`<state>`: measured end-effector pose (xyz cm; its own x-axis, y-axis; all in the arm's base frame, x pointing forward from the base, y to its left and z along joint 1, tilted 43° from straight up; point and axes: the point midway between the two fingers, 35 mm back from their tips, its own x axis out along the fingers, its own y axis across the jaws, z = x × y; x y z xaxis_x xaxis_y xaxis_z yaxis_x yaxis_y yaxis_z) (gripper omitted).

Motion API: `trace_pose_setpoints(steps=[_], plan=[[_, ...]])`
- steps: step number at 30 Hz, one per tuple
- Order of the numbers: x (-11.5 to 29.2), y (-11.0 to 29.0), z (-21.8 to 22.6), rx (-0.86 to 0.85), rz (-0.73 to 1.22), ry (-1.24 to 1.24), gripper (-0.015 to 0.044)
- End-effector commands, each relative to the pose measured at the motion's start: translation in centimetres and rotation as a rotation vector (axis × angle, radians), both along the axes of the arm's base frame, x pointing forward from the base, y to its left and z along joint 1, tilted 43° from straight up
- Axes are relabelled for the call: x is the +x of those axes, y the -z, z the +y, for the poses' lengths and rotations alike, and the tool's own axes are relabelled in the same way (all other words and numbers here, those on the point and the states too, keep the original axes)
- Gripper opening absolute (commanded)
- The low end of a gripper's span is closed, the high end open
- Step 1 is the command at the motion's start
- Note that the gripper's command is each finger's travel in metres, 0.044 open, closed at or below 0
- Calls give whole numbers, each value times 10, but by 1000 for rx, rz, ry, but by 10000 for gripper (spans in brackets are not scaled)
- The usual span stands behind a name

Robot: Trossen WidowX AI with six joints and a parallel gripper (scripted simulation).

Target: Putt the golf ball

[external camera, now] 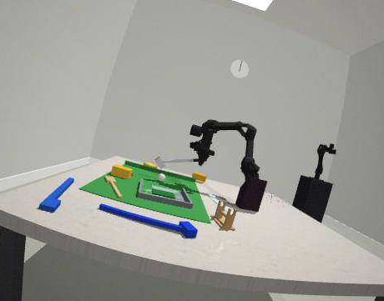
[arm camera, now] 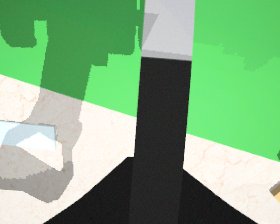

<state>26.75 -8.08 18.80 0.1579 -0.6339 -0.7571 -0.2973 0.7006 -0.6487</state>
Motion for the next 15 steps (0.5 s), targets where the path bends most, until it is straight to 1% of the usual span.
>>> trace_pose_setpoints(steps=[1, 7, 15], plan=[[-12, -21, -16, -13, -79, 87, 0], [-14, -23, -21, -16, -92, 104, 0], [-9, 0, -41, -17, -92, 104, 0]])
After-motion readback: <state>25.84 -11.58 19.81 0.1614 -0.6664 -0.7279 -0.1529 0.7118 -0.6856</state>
